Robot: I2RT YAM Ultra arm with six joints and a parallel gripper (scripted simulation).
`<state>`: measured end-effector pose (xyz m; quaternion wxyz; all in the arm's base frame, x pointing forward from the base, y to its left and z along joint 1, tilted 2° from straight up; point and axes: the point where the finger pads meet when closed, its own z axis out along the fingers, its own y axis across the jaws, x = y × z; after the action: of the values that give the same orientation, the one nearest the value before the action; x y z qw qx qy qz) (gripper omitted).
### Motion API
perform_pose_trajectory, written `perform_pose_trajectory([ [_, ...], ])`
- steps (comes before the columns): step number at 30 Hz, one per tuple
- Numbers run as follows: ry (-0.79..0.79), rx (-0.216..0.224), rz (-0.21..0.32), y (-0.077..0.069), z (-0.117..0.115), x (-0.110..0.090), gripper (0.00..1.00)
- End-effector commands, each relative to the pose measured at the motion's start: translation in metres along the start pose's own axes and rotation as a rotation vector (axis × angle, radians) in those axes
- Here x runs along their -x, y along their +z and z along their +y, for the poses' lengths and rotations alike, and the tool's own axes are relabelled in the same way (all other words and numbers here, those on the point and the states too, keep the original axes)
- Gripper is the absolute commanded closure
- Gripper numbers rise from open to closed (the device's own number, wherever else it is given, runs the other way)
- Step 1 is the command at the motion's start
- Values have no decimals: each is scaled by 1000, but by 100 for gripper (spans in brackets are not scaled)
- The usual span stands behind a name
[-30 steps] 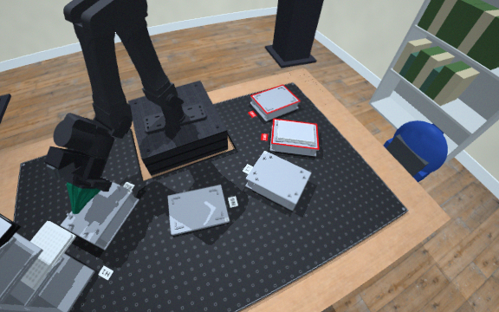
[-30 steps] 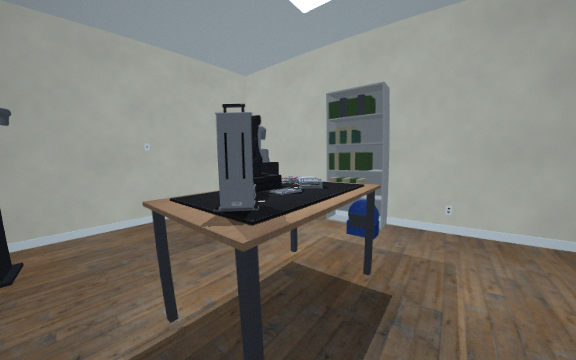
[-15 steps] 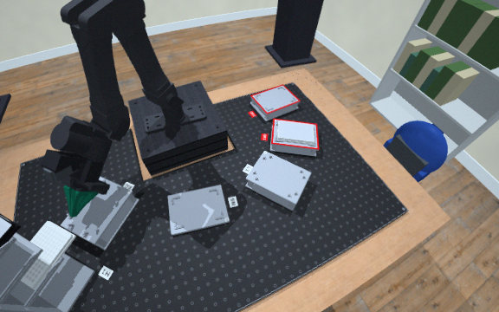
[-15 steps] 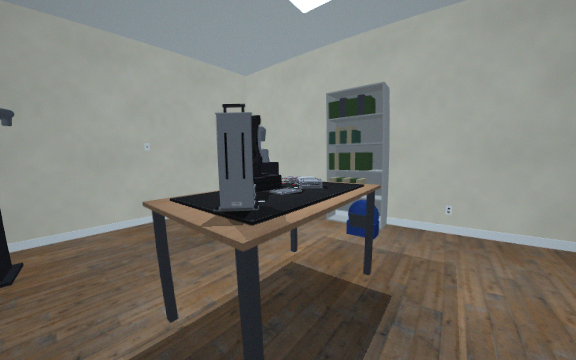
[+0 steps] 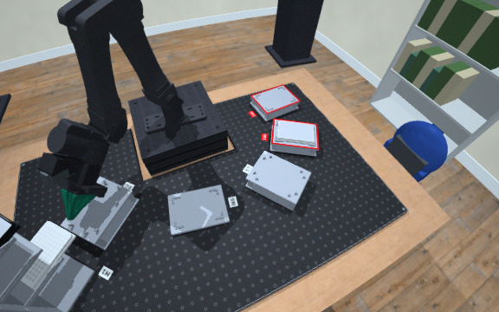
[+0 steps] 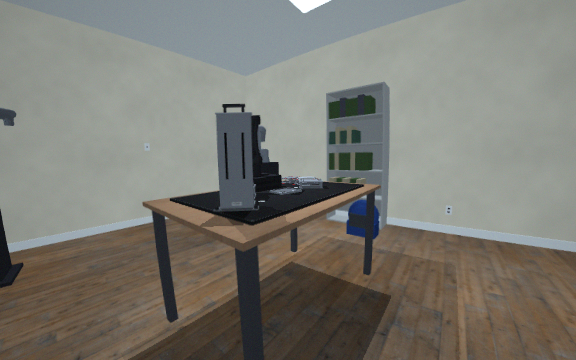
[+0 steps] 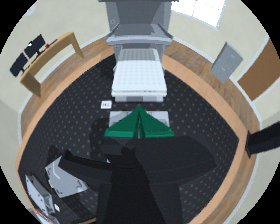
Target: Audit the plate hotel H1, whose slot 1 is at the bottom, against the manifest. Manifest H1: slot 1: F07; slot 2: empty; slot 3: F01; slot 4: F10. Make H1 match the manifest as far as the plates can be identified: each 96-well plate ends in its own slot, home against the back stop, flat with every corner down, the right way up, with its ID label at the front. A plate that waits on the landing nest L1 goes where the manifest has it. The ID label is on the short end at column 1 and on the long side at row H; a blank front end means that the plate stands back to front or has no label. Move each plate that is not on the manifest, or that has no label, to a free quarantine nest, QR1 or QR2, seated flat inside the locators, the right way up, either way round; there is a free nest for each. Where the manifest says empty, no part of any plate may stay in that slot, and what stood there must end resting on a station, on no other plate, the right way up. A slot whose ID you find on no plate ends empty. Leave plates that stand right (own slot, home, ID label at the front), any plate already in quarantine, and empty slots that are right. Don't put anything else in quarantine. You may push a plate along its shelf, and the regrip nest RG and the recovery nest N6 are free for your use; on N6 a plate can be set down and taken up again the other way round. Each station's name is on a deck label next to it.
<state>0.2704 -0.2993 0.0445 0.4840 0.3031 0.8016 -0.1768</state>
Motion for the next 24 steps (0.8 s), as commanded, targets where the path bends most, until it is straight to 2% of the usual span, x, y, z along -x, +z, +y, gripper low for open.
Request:
perform_pose_trajectory([
  [1,-1,-2,-19,1,-1,8,100],
  [24,-1,-2,-20,13,-1,15,100],
])
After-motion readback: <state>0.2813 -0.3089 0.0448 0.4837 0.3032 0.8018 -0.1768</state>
